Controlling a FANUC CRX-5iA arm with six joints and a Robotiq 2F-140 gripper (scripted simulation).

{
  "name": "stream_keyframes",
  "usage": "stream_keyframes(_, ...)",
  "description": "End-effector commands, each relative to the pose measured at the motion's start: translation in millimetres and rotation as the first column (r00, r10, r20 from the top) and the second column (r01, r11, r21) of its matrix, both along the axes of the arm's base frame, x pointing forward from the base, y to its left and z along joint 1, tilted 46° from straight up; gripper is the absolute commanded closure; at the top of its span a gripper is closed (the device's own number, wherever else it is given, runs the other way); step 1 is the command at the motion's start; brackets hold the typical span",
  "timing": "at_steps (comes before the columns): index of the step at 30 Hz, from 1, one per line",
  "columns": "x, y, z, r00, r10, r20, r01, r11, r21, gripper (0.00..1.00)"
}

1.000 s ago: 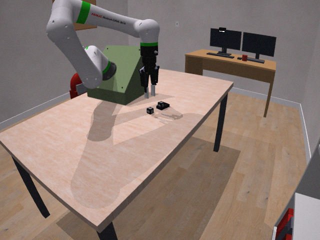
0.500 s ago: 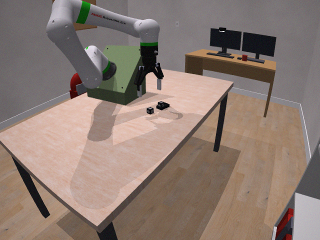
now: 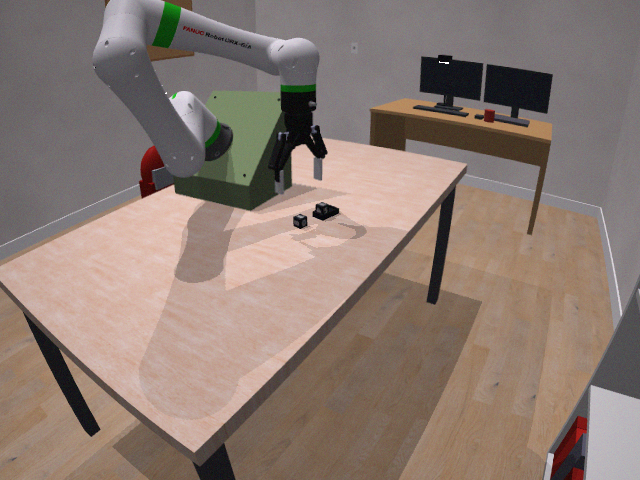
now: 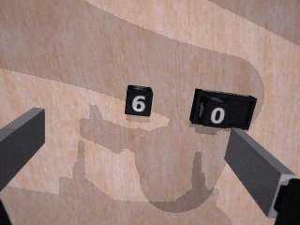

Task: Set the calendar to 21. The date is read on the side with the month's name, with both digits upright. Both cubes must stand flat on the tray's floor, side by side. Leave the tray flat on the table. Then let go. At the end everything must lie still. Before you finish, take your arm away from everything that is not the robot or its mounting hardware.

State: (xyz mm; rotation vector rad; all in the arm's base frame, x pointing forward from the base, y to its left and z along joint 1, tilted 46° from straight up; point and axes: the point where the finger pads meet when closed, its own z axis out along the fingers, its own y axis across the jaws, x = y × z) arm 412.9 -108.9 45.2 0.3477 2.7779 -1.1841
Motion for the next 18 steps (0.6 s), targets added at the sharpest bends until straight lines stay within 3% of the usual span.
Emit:
stream_keyframes(1,0.1,0.2,0.0,0.999,0.023,-0.024,-0.023,1.000,0.000,0.00)
stream_keyframes(10,0.1,-0.2,-0.2,0.975,0.154,-0.160,-0.154,0.988,0.012,0.00)
stream_keyframes(18,0.1,-0.7,-0.7,0.861,0.351,-0.367,-0.352,0.933,0.067,0.00)
